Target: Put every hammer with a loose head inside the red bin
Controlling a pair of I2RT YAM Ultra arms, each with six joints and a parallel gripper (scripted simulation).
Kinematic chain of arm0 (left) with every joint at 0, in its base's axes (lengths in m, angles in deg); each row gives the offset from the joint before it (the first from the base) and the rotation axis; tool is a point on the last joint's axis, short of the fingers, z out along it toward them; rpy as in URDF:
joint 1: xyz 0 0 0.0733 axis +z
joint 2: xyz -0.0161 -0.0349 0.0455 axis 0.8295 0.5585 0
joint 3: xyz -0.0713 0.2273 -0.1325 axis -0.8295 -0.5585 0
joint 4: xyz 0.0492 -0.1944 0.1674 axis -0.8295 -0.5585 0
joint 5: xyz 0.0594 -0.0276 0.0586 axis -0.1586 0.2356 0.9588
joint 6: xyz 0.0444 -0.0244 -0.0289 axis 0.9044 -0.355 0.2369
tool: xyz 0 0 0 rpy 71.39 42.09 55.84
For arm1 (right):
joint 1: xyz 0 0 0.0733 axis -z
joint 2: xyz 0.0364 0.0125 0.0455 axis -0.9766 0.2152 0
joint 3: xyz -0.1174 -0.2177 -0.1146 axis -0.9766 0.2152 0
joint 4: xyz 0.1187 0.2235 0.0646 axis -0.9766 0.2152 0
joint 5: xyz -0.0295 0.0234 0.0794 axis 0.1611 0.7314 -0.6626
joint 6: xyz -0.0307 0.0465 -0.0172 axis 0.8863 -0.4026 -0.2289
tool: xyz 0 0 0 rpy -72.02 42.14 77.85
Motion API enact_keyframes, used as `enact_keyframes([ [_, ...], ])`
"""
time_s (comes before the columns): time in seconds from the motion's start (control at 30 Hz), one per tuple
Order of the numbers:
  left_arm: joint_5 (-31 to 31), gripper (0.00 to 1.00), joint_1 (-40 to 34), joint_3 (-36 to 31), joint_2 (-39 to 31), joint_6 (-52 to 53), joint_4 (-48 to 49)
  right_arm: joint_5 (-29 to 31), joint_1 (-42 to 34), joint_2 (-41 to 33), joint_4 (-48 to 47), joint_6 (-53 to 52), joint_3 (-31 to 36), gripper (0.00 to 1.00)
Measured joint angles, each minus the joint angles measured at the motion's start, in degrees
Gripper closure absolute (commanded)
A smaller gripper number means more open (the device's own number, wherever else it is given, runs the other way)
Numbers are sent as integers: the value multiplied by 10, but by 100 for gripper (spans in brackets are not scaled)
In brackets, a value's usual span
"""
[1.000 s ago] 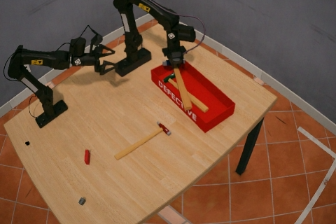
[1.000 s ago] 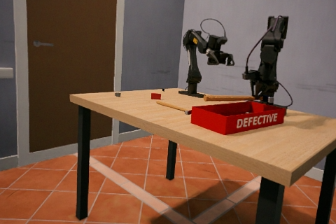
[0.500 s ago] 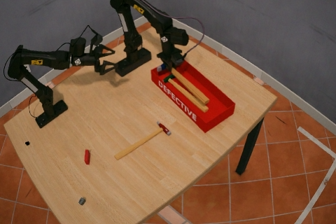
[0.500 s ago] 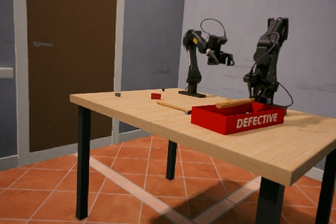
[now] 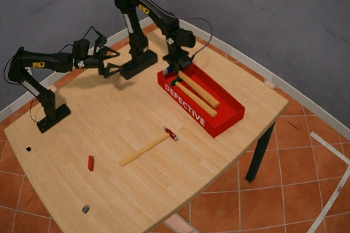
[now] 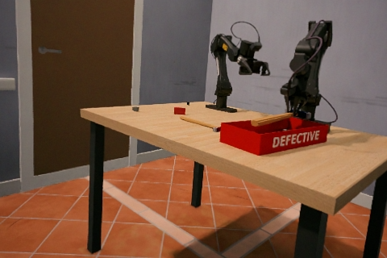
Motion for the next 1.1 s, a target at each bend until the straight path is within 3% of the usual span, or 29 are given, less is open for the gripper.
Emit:
enact_keyframes([
  [0.37, 0, 85, -2, 12, 2, -3, 17, 0, 0, 0, 0, 0, 0, 0],
  [1.1, 1, 85, -2, -94, 59, -3, 169, 0, 0, 0, 0, 0, 0, 0],
])
